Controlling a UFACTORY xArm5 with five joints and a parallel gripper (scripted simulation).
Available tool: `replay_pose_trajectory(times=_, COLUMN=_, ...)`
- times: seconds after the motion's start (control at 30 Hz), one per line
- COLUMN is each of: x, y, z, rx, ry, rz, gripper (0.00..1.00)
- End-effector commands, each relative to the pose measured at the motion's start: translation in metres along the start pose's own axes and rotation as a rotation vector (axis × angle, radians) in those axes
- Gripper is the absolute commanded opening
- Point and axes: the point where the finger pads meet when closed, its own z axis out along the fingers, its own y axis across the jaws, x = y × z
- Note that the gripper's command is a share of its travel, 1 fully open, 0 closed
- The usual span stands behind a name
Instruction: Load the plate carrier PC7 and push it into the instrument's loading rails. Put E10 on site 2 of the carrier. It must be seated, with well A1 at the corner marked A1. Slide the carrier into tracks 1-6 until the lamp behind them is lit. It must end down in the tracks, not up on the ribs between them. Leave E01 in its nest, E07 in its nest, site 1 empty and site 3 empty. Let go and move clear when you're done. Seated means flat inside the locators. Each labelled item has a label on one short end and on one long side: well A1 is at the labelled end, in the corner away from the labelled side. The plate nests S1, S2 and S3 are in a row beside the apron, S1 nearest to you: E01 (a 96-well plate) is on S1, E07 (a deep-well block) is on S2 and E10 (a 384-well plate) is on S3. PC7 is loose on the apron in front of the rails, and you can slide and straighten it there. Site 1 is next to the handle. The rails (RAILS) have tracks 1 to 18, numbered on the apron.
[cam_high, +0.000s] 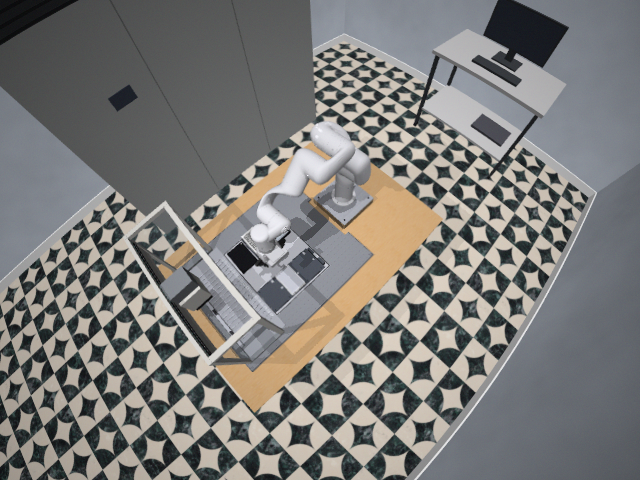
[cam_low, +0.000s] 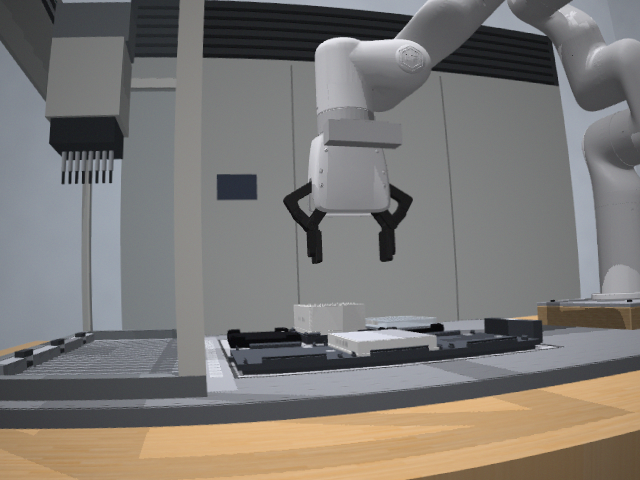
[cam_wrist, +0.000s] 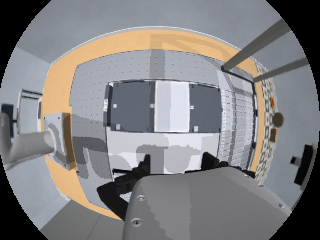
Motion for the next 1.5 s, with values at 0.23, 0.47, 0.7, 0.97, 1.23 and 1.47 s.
replay_pose_trajectory(times=0.23, x=0.000, y=0.002, z=0.013, rx=-0.005, ry=0.000, rz=0.000, gripper=1.00)
replay_pose_trajectory(times=0.47, x=0.000, y=0.002, z=0.025, rx=-0.005, ry=0.000, rz=0.000, gripper=1.00)
replay_pose_trajectory(times=0.7, x=0.000, y=0.002, z=0.033, rx=-0.005, ry=0.000, rz=0.000, gripper=1.00)
replay_pose_trajectory(times=0.97, x=0.000, y=0.002, z=0.046, rx=-0.005, ry=0.000, rz=0.000, gripper=1.00)
replay_pose_trajectory(times=1.23, x=0.000, y=0.002, z=0.058, rx=-0.005, ry=0.000, rz=0.000, gripper=1.00)
replay_pose_trajectory(times=1.47, x=0.001, y=0.002, z=0.068, rx=-0.005, ry=0.000, rz=0.000, gripper=1.00)
